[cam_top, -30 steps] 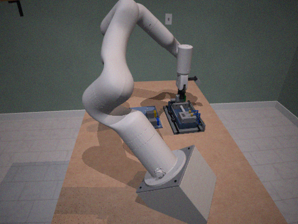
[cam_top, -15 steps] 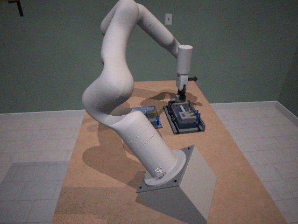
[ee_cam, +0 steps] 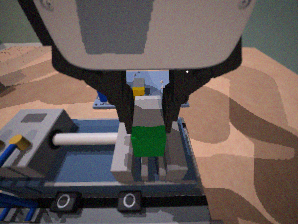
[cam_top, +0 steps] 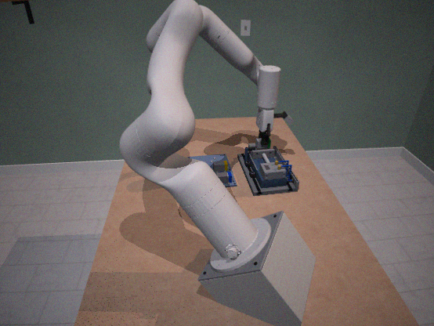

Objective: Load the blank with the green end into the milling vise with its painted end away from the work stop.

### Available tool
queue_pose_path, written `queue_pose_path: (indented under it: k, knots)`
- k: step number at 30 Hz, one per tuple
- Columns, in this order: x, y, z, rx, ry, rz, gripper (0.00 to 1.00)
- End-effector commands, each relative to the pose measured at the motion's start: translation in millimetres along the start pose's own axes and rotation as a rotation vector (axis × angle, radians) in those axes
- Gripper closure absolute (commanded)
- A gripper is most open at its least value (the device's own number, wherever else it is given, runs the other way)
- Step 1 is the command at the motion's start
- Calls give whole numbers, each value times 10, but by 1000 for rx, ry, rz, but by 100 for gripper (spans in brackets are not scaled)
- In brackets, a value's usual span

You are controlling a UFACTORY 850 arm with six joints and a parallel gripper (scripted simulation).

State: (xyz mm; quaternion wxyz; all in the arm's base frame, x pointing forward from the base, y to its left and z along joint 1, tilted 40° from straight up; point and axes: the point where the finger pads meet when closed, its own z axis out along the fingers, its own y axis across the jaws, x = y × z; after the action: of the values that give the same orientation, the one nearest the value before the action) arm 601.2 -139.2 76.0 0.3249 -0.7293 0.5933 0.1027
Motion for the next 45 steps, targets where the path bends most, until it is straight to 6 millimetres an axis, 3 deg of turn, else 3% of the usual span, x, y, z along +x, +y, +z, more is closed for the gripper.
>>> queue_pose_path:
  k: [1, 45]
  knots:
    - [4, -7, -9, 1, 1, -1, 100]
    - [4, -8, 34, 1, 1, -1, 100]
